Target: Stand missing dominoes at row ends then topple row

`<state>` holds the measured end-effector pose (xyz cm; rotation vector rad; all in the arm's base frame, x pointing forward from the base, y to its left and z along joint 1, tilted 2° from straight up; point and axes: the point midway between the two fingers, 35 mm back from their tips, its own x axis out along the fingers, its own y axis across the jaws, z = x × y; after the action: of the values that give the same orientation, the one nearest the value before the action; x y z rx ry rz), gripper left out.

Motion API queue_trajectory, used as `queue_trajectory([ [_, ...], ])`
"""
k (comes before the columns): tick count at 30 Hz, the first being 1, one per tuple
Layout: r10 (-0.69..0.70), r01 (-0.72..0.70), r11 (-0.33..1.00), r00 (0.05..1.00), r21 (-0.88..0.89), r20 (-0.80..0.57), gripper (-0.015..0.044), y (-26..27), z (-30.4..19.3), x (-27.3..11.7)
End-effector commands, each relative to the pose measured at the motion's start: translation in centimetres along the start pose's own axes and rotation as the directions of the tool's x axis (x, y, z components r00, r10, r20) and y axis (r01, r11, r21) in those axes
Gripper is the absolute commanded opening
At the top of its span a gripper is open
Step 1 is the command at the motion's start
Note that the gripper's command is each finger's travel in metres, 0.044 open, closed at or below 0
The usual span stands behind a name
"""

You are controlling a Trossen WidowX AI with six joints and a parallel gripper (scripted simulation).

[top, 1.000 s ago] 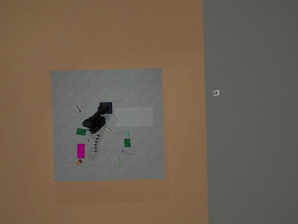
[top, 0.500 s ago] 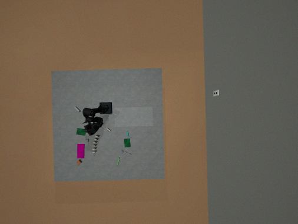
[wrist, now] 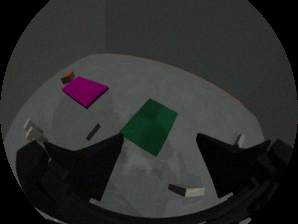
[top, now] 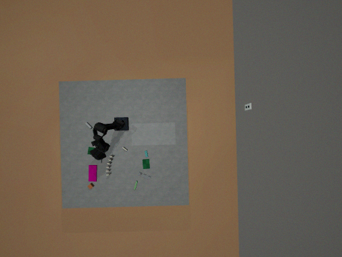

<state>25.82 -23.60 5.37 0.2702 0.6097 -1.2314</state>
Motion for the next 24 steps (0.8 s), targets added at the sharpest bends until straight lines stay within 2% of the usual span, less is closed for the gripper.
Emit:
queue_trajectory([
  [1, 0.108, -0.06, 0.991, 0.897, 0.124, -0.428, 0.044, -1.6, 3.0, -0.1],
  [9, 0.153, -0.017, 0.978, 0.74, 0.209, -0.655, 0.044, -3.8, 3.2, -3.2],
  [16, 0.177, 0.044, 0.967, 0.594, 0.251, -0.785, 0.044, -5.4, 3.0, -6.5],
  [24, 0.178, 0.048, 0.966, 0.586, 0.253, -0.79, 0.044, -5.5, 2.9, -6.7],
])
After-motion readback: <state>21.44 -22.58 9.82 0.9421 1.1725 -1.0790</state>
